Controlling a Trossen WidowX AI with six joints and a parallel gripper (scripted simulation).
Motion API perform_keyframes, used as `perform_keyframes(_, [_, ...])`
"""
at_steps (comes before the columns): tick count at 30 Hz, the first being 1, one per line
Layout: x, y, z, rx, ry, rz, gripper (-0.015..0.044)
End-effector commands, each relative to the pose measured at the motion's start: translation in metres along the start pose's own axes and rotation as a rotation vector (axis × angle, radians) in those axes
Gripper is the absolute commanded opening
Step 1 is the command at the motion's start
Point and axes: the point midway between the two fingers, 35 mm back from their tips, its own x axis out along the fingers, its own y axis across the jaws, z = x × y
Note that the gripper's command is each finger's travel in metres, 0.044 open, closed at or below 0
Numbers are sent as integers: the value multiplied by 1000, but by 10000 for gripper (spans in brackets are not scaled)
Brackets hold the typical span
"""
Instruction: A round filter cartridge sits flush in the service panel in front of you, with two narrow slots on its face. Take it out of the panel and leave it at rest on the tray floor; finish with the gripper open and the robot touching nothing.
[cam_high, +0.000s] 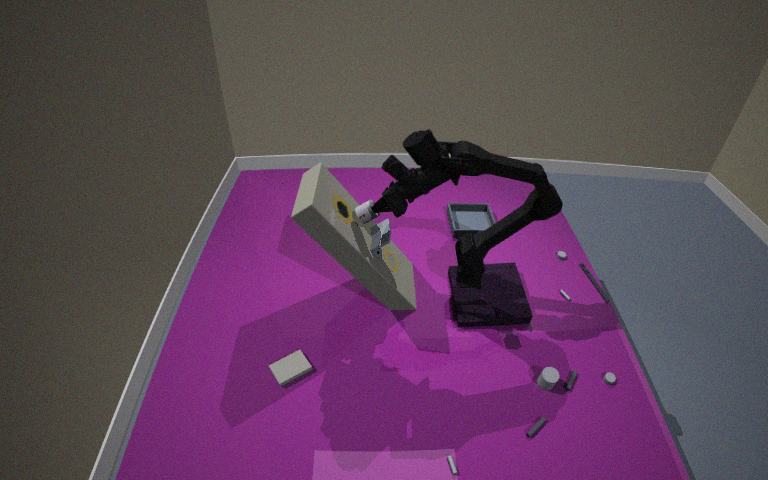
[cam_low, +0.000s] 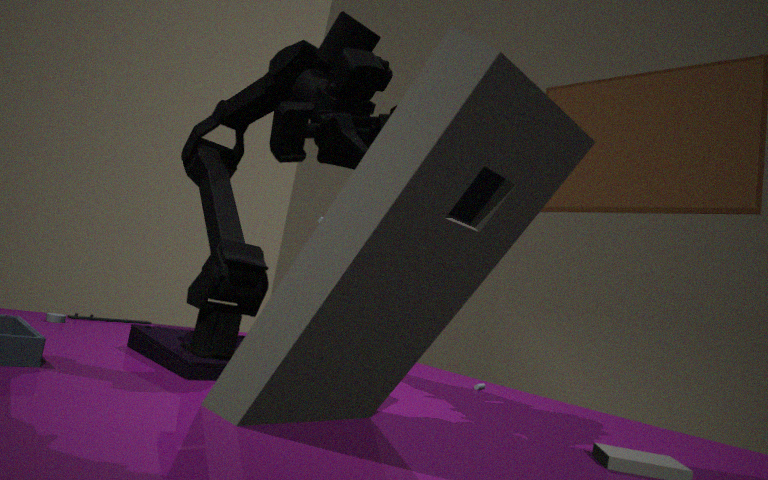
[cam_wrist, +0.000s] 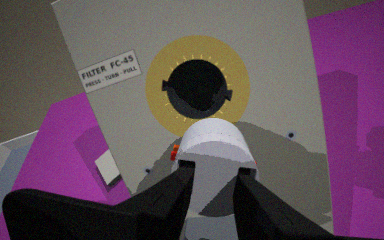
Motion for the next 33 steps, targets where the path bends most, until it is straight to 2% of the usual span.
perform_keyframes(1, [0,-4,-11,-4,-11,9,0])
perform_keyframes(10, [5,-15,-36,-4,-10,8,0])
perform_keyframes(15, [5,-13,-30,0,2,-1,118])
perform_keyframes(27, [5,-14,-34,-3,-8,7,118])
perform_keyframes(33, [-4,9,20,-4,-12,9,118])
